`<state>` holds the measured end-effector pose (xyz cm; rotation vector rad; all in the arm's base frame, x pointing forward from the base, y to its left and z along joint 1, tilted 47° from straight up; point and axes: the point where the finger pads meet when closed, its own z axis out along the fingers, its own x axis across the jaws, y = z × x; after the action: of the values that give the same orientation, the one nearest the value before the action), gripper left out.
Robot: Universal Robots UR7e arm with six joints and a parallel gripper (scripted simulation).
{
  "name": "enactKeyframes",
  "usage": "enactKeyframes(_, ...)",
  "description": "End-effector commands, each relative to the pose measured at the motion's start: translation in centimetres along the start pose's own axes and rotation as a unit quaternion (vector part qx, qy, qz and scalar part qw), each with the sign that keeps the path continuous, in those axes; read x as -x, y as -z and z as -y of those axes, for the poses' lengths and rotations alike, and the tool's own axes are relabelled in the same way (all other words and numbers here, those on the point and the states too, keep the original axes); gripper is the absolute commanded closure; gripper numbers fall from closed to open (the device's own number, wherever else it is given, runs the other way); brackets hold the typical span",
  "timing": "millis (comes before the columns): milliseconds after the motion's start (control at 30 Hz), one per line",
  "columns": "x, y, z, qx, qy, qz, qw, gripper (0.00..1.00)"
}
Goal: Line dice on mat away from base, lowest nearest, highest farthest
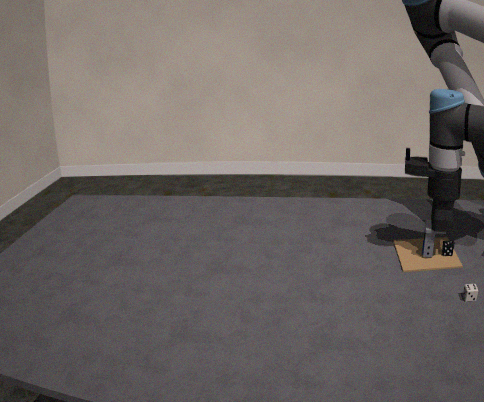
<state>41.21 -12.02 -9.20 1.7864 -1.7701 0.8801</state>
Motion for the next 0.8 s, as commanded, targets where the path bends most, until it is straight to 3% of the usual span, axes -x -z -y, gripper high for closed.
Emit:
enactKeyframes(0,0.0,0.0,0.1,0.000,0.000,0.000,1.000,0.21)
enactKeyframes(500,0.0,2.4,-0.1,0.000,0.001,0.000,1.000,0.21)
enactKeyframes(767,0.0,5.6,-0.1,0.000,0.001,0.000,1.000,0.21)
